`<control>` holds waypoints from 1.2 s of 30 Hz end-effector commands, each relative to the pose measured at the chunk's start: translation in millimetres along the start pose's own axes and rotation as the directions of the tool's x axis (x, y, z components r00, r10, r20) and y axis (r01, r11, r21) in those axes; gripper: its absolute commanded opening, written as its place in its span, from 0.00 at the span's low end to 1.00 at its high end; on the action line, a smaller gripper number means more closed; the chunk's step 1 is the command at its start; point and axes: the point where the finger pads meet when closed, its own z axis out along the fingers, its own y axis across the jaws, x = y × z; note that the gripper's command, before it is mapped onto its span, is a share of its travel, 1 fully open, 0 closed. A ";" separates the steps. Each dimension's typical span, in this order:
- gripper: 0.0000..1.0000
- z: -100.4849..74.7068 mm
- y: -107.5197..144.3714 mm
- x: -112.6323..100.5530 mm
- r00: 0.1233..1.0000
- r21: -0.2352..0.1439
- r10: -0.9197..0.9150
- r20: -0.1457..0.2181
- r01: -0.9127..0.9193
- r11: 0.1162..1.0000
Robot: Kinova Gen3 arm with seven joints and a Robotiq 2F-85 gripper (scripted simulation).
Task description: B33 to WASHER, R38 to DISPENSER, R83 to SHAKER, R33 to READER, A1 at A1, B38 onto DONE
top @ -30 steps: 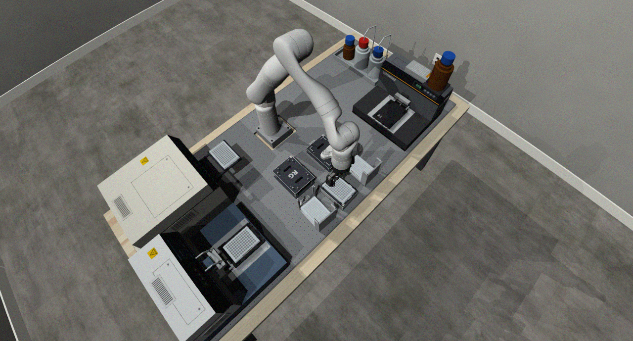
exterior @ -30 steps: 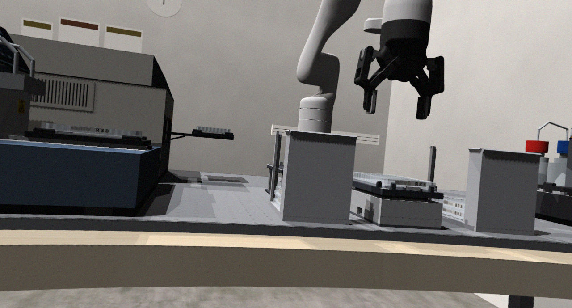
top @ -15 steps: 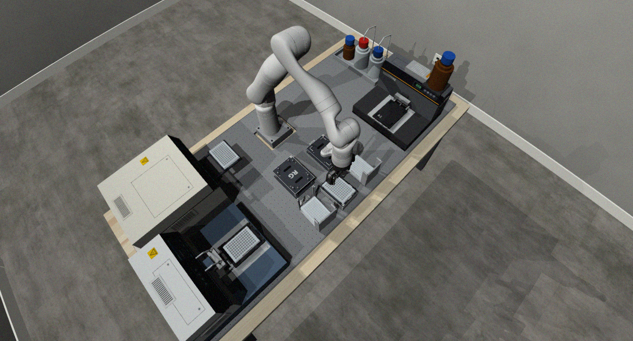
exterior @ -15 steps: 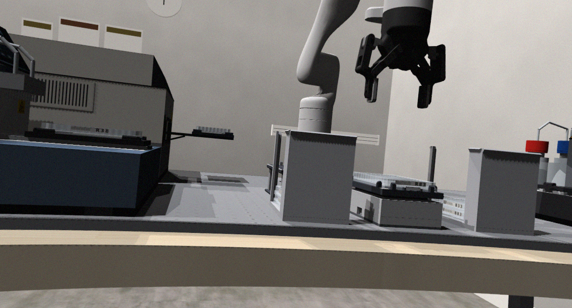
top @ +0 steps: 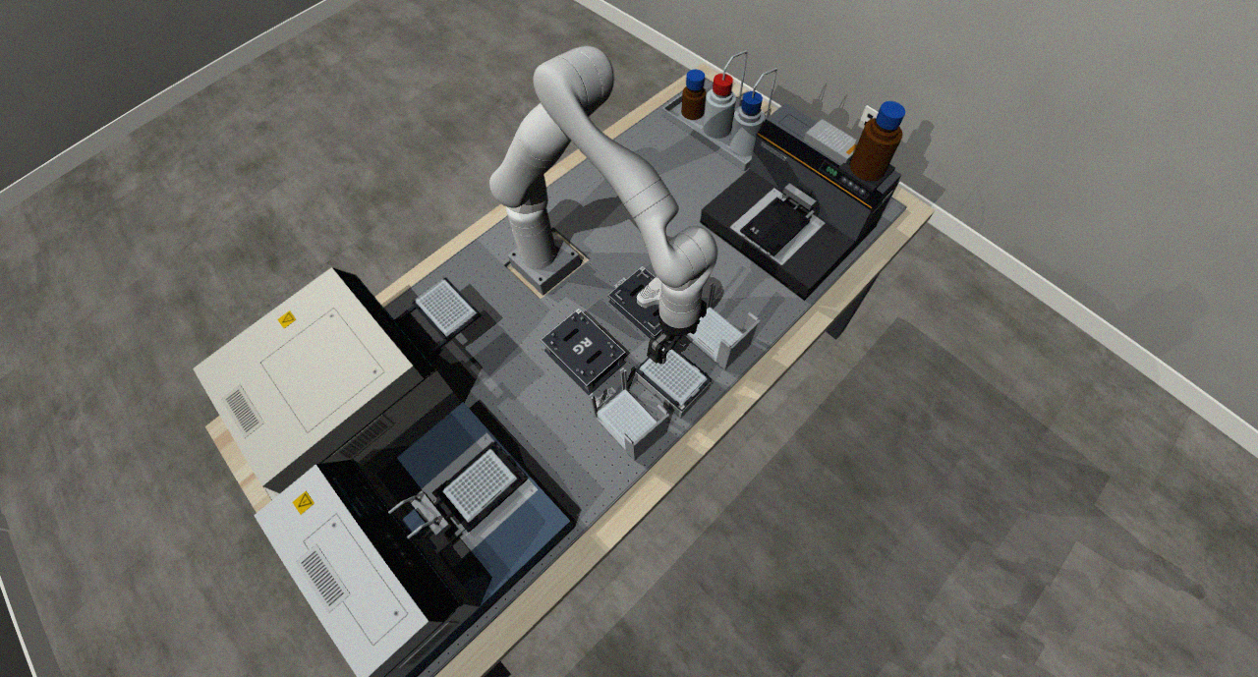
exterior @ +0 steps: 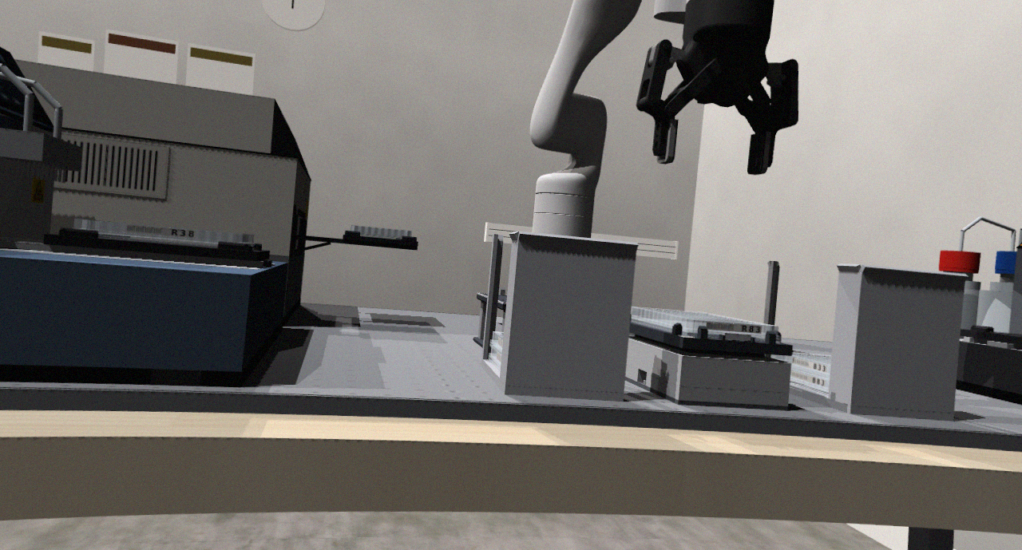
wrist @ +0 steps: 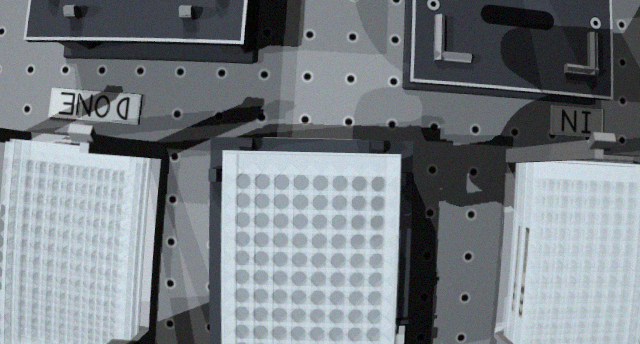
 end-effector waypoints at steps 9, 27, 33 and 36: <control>1.00 -8.6 0.0 -0.5 1.000 0.000 0.000 0.002 0.000 1.000; 1.00 -8.7 -38.1 11.9 0.985 0.000 -0.170 0.002 0.170 0.985; 1.00 -8.7 -54.1 17.1 0.978 0.001 -0.209 0.002 0.209 0.978; 1.00 -8.7 -57.3 18.1 0.969 0.001 -0.248 0.002 0.248 0.969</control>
